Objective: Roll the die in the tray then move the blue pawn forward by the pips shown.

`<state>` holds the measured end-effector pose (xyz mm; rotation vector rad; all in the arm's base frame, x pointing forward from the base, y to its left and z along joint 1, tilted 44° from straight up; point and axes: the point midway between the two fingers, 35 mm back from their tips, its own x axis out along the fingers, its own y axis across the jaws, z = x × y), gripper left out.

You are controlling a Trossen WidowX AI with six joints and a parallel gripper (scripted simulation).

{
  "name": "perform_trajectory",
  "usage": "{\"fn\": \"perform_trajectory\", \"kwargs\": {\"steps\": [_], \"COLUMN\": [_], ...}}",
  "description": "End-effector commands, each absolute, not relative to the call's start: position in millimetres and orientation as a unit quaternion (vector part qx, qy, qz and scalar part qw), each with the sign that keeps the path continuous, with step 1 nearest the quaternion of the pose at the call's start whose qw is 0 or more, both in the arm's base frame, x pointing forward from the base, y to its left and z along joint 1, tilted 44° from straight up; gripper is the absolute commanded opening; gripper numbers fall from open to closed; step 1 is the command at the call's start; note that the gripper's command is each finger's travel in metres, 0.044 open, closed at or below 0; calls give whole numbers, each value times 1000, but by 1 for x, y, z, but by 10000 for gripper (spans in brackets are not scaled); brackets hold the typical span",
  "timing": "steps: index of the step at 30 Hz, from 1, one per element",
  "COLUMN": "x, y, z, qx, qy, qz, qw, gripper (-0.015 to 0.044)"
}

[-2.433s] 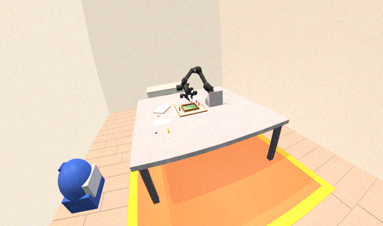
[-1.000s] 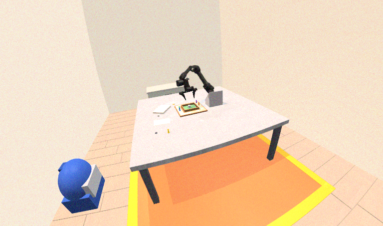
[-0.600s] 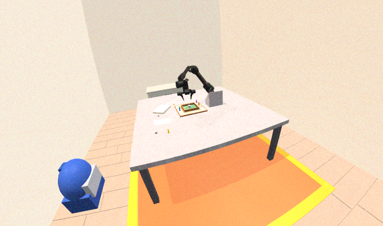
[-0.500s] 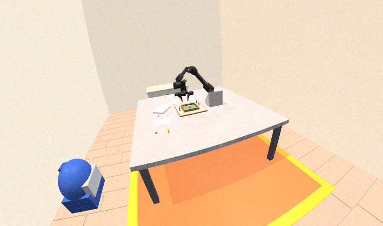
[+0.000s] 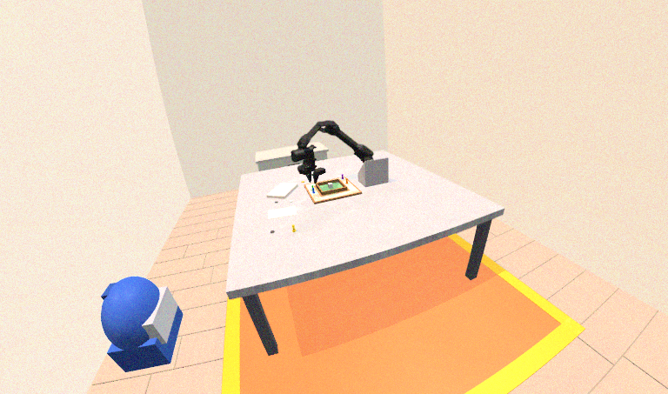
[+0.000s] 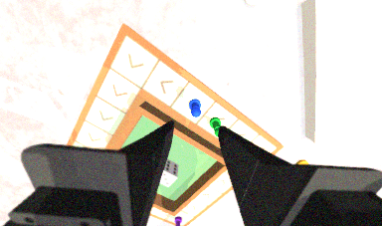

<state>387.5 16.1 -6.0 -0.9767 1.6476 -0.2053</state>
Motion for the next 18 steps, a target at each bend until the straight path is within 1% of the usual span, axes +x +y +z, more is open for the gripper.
{"fn": "perform_trajectory", "kwargs": {"steps": [1, 18], "x": [389, 389], "y": [13, -7], "z": [-8, -30], "qx": [-415, -415], "qy": [699, 699], "qz": [-93, -93], "qw": [575, 575], "gripper": [200, 200]}}
